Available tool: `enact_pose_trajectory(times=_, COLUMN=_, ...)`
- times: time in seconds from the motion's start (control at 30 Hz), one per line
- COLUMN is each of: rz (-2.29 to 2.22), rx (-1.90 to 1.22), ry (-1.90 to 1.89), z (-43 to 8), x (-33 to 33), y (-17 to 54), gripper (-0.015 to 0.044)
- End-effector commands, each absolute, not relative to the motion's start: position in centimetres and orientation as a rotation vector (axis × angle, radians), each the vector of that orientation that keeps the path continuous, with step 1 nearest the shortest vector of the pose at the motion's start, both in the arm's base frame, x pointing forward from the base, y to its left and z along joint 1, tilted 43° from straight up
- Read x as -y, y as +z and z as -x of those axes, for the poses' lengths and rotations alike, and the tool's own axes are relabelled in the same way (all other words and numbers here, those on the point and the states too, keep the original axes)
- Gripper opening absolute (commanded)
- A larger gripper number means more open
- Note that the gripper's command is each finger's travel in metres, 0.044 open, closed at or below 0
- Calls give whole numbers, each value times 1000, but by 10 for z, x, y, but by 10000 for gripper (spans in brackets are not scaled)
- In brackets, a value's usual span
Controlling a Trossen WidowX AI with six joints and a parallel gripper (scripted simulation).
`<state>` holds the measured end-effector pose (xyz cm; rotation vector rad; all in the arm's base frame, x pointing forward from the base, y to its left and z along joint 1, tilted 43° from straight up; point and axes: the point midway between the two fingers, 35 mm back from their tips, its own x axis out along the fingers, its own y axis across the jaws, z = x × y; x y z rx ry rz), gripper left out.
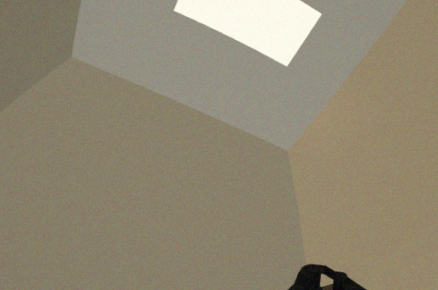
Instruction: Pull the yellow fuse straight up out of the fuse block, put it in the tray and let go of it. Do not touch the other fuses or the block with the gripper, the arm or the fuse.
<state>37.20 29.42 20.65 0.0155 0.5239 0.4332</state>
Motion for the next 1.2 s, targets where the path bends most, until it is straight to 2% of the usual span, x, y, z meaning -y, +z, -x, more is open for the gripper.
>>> enact_pose_trajectory(times=0.0, rz=-48, rx=-704, ry=393, z=-391, x=-252, y=158, gripper=74)
enact_pose_trajectory(times=0.27, rz=-255, rx=-1118, ry=274, z=-392, x=-149, y=60, gripper=74)
enact_pose_trajectory(times=0.6, rz=-829, rx=-1549, ry=118, z=-333, x=-50, y=-13, gripper=74)
enact_pose_trajectory(times=0.77, rz=-1093, rx=-1637, ry=79, z=-312, x=-32, y=-21, gripper=74)
enact_pose_trajectory(times=1.17, rz=-1101, rx=-1639, ry=78, z=-308, x=-34, y=-23, gripper=74)
